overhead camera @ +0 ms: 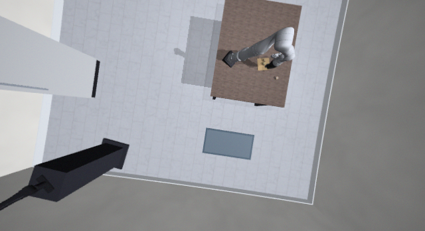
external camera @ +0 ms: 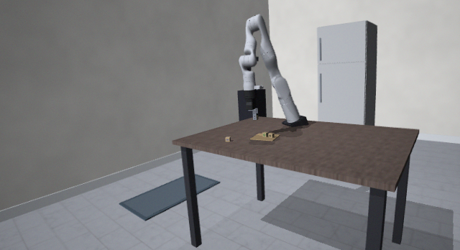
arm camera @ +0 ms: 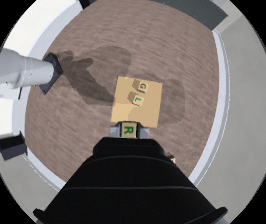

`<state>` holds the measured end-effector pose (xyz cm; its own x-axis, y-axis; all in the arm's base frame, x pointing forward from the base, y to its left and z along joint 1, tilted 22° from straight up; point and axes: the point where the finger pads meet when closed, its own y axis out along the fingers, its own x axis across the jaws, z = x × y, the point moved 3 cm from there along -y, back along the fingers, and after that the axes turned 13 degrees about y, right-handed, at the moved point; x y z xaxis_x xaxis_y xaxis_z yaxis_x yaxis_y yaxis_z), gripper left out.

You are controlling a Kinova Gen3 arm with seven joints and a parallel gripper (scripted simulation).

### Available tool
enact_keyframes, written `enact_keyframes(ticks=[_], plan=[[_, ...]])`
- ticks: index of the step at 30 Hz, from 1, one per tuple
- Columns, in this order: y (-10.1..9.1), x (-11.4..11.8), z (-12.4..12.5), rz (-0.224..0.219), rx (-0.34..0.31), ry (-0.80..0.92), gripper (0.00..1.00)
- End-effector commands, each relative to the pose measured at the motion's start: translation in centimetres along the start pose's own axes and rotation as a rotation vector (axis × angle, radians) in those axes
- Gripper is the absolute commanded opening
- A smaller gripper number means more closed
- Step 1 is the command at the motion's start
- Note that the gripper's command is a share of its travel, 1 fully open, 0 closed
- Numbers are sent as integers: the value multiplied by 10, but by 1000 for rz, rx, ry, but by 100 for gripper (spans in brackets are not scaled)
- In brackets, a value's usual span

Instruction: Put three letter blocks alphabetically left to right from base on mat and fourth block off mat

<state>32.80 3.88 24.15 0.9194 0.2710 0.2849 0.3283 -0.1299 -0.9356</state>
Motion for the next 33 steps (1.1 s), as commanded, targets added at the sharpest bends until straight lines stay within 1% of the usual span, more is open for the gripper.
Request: enact_keyframes(ticks=[1,8,19,33], plan=[[-1,2,5,-9,-11,41,49],[-1,2,12,-12,-12,135,49],[-1,2,19,-15,-13,220,49],[-1,1,23,-17,-13,274,49]])
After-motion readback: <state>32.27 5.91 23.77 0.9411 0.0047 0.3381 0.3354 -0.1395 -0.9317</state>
